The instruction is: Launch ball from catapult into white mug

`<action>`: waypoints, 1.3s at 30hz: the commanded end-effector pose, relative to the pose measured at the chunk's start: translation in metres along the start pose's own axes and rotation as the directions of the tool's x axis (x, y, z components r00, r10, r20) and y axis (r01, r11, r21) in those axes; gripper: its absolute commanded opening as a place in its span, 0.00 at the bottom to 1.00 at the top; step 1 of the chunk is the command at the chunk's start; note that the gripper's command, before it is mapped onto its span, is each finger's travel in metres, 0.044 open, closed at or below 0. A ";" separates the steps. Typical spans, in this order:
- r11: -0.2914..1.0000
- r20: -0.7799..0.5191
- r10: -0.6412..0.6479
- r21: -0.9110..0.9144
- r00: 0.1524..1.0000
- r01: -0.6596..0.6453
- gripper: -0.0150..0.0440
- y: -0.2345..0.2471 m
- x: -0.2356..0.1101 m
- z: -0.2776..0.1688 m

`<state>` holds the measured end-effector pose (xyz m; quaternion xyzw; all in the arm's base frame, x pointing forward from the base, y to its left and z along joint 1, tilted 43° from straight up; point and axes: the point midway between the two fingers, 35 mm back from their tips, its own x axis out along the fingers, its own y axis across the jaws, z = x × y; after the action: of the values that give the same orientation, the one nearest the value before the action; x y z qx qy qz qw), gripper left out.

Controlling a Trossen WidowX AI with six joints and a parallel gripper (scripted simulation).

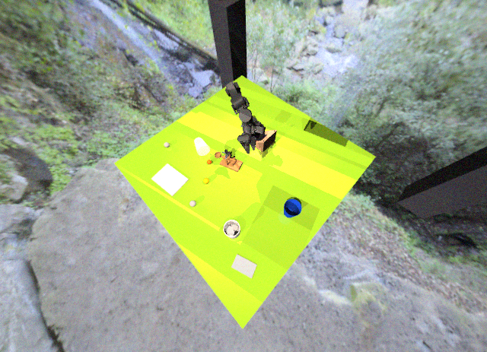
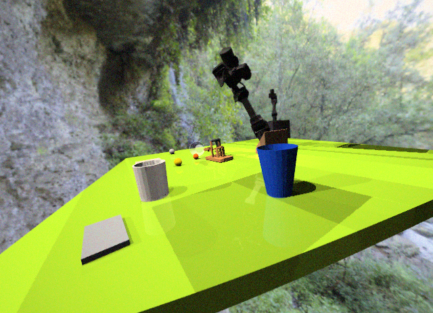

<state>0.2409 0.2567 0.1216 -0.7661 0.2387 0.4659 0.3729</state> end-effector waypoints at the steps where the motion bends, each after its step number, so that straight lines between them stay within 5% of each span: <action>1: 0.992 -0.092 0.120 0.051 0.989 -0.115 1.00 0.017 0.018 -0.033; 11: 0.919 -0.241 0.388 0.169 0.889 -0.356 1.00 0.062 0.039 -0.101; 22: 0.760 -0.319 0.650 0.295 0.690 -0.579 1.00 0.114 0.044 -0.161; 39: 0.749 -0.323 0.662 0.302 0.676 -0.589 1.00 0.145 0.079 -0.179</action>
<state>0.2697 0.0331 0.0594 -0.6799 0.5999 0.3717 0.1990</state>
